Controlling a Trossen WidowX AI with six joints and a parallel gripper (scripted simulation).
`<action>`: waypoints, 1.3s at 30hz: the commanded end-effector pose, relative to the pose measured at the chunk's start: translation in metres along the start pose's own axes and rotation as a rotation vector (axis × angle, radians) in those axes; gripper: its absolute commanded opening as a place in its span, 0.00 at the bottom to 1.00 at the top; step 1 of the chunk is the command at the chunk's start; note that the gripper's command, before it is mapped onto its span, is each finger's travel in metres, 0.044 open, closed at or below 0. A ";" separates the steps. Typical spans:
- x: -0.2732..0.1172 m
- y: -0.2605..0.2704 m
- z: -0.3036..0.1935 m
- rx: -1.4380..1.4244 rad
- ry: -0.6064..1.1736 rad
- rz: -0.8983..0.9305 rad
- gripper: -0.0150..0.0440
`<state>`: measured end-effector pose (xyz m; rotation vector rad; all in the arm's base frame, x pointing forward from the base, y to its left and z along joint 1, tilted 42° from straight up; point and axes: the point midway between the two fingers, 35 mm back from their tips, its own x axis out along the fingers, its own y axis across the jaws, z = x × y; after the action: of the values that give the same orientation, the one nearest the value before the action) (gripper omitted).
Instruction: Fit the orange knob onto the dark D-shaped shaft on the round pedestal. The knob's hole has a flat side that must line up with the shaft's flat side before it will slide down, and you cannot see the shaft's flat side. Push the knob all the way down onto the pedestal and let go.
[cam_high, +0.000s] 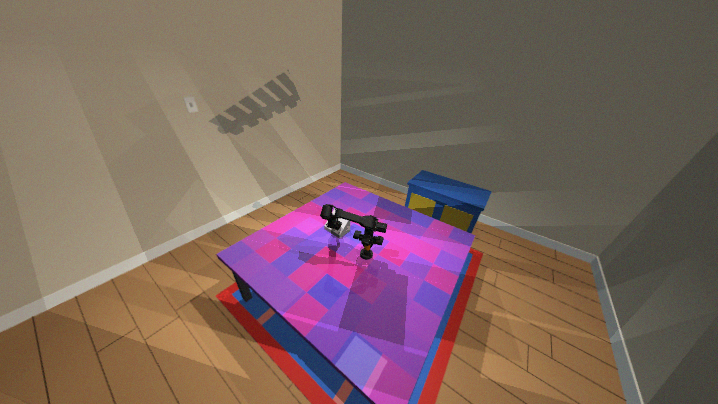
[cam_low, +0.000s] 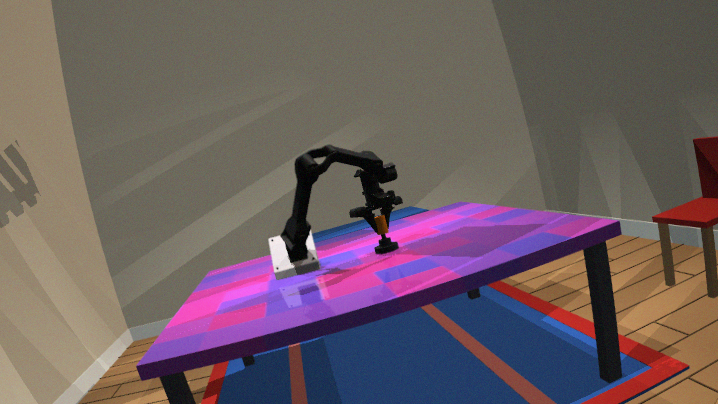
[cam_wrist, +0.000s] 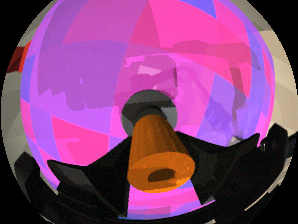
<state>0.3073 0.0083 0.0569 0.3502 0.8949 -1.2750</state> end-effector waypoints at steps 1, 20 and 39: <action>-0.001 0.001 0.000 0.131 0.001 0.002 0.25; 0.003 0.001 -0.001 0.141 0.001 0.002 0.25; 0.002 0.001 -0.001 0.351 0.002 0.002 0.25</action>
<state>0.3077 0.0079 0.0562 0.6041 0.6879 -1.4214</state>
